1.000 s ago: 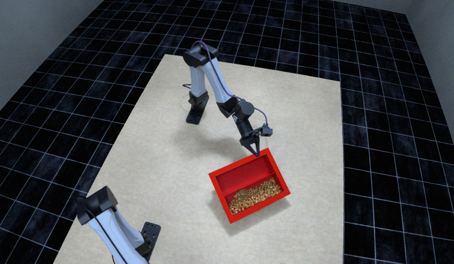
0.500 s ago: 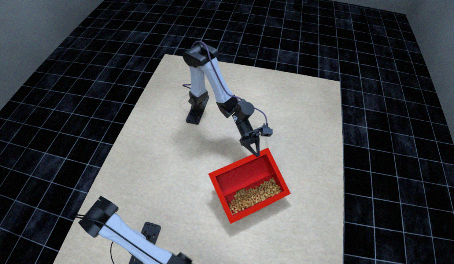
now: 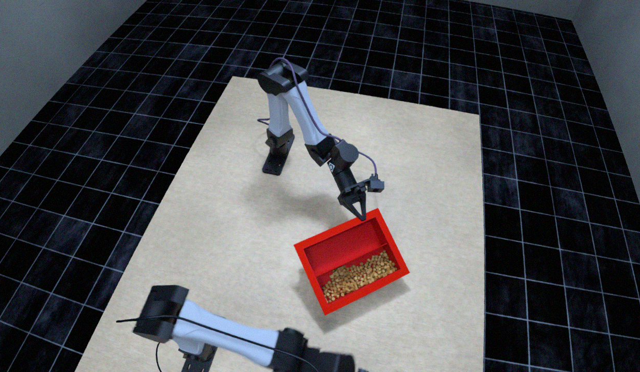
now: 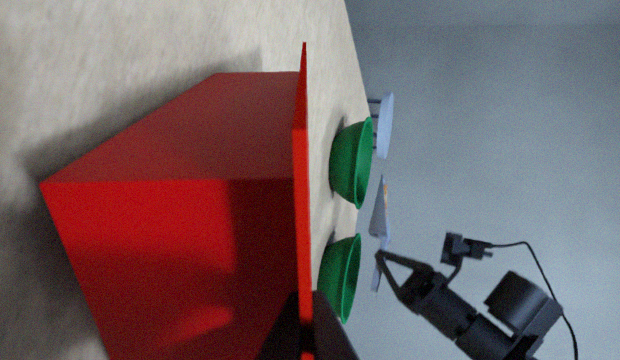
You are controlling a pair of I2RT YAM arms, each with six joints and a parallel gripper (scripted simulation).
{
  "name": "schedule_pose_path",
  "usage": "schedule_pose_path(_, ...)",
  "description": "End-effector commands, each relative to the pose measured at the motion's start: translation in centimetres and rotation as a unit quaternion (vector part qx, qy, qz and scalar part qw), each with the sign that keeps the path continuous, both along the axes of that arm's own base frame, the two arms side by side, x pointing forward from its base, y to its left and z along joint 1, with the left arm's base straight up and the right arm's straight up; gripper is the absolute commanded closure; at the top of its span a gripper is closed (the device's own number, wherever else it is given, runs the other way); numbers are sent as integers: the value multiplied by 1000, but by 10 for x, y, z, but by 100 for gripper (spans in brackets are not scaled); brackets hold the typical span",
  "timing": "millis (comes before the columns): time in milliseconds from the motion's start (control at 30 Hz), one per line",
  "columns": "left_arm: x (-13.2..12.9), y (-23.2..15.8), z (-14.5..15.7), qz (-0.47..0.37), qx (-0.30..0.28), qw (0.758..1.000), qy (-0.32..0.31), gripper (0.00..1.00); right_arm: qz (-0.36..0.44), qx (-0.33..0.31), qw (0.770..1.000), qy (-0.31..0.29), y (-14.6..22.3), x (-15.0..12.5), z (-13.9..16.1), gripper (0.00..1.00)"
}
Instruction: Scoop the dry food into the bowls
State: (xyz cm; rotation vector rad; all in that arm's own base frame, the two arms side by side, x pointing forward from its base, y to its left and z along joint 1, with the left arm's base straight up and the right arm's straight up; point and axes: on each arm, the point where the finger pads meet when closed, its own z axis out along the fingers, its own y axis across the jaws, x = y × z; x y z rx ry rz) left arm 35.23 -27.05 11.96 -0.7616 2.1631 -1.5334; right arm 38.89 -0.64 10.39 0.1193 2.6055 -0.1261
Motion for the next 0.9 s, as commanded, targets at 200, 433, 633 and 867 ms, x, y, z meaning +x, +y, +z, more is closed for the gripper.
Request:
schedule_pose_path(200,6,-11,46,-16,-31,998,-57,100,-104,-57,990,-74,13,49,18,100)
schedule_pose_path(433,6,-11,46,-16,-31,998,-57,100,-116,-71,986,-92,36,65,13,100)
schedule_pose_path(633,6,-11,46,-16,-31,998,-57,100,-101,-65,989,-90,36,64,17,100)
schedule_pose_path(867,6,-11,46,-16,-31,998,-57,100,-99,-41,992,-62,37,60,13,100)
